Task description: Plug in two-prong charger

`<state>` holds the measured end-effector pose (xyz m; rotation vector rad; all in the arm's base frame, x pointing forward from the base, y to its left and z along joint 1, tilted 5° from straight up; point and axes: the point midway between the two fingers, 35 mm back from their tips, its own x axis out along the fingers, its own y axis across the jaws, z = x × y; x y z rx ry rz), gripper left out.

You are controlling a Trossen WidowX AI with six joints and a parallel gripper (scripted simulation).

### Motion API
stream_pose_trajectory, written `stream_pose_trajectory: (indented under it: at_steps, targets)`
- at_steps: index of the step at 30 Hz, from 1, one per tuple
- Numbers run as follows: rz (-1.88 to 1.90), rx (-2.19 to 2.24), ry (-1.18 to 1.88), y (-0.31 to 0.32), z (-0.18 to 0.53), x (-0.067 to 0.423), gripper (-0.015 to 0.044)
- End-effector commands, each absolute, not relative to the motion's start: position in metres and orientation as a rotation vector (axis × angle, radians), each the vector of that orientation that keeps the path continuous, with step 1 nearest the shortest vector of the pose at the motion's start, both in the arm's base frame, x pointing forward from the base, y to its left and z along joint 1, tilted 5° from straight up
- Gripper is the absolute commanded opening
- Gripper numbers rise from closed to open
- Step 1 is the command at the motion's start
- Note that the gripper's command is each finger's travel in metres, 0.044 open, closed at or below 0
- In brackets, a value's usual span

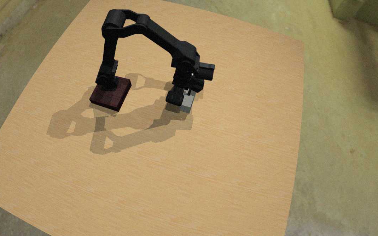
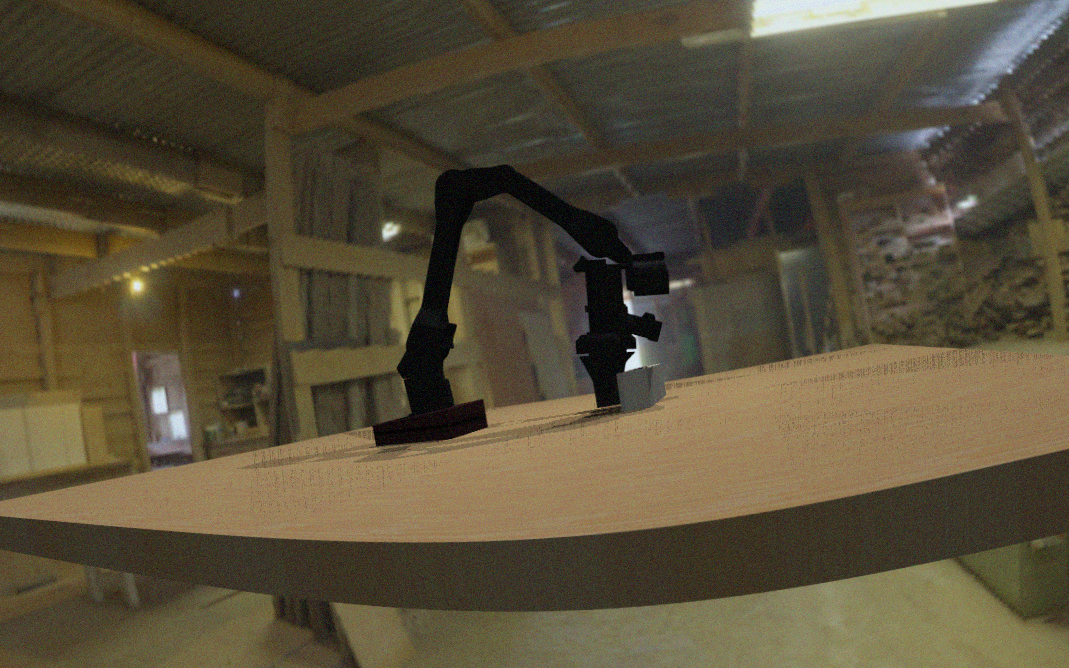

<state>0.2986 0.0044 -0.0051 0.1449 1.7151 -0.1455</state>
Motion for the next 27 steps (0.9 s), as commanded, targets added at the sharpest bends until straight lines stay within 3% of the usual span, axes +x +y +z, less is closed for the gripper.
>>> stream_pose_trajectory:
  at_steps: [1, 27]
  targets:
    - [-0.147, 0.146, 1.707, 0.0045, -0.004, 0.2971, 0.044]
    - [-0.149, 0.144, 1.688, 0.0059, -0.0038, 0.2896, 0.044]
